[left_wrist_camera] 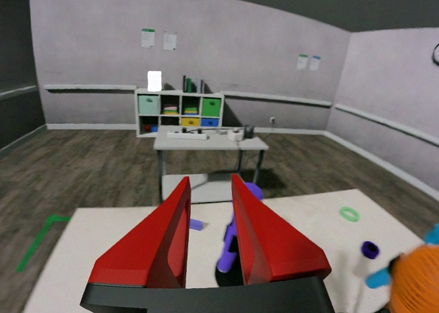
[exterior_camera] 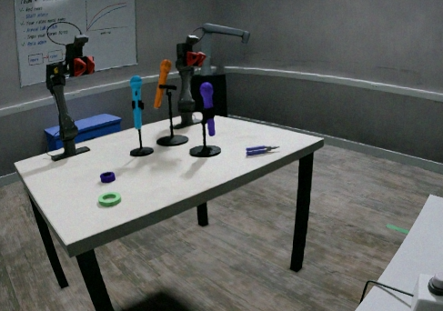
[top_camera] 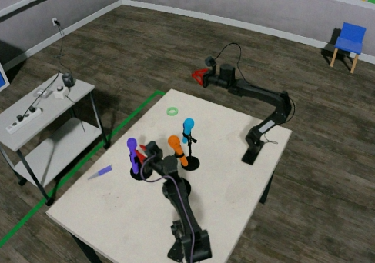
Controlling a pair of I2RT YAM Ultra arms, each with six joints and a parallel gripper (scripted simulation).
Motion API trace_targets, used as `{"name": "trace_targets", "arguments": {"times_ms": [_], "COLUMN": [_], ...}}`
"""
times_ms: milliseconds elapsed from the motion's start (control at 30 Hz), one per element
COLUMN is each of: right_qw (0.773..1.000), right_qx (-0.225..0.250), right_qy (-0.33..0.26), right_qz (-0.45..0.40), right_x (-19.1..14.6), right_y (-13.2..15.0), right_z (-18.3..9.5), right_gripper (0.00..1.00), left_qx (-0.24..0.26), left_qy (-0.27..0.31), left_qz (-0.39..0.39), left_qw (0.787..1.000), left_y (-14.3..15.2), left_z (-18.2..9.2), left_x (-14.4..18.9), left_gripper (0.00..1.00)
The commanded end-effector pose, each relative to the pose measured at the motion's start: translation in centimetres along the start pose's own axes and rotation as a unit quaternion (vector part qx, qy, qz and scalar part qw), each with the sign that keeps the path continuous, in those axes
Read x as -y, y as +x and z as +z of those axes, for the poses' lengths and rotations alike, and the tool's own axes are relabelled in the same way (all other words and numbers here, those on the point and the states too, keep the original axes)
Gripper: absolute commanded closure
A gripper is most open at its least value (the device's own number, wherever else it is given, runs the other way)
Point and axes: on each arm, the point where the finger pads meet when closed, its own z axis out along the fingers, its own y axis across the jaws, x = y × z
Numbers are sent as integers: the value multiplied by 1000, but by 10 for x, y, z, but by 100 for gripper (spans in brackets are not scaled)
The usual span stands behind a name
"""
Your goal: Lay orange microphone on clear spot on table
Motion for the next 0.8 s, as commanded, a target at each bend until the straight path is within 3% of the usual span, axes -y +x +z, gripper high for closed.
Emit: {"name": "trace_targets", "arguments": {"times_ms": [0, 33, 100, 300, 333, 500, 667, 700, 767], "right_qw": [1000, 1000, 1000, 1000, 1000, 1000, 1000, 1000, 1000], "right_qx": [18, 18, 18, 18, 18, 18, 18, 18, 18], "right_qy": [1, 1, 1, 1, 1, 1, 1, 1, 1], "right_qz": [-4, -4, -4, -4, -4, -4, -4, -4, -4], "right_x": [0, 0, 0, 0, 0, 0, 0, 0, 0], "right_y": [-19, -19, -19, -19, -19, -19, -19, -19, -19], "right_z": [-4, -4, -4, -4, -4, -4, -4, -4, -4], "right_gripper": [69, 69, 69, 69, 69, 69, 69, 69, 69], "left_qx": [47, 52, 36, 34, 45, 27, 12, 25, 14], "left_qy": [-27, -19, 5, 5, 10, 33, 33, 41, 58], "left_qz": [-53, -44, -35, -93, -91, -85, -138, -138, -126], "left_qw": [997, 997, 999, 995, 995, 995, 990, 989, 990], "left_y": [-12, -23, -7, 11, -3, 17, 36, 20, 34], "left_z": [-24, -15, -19, -53, -47, -56, -82, -76, -81], "left_x": [0, 2, 12, 14, 17, 25, 23, 26, 32], "left_gripper": [69, 69, 69, 69, 69, 69, 69, 69, 69]}}
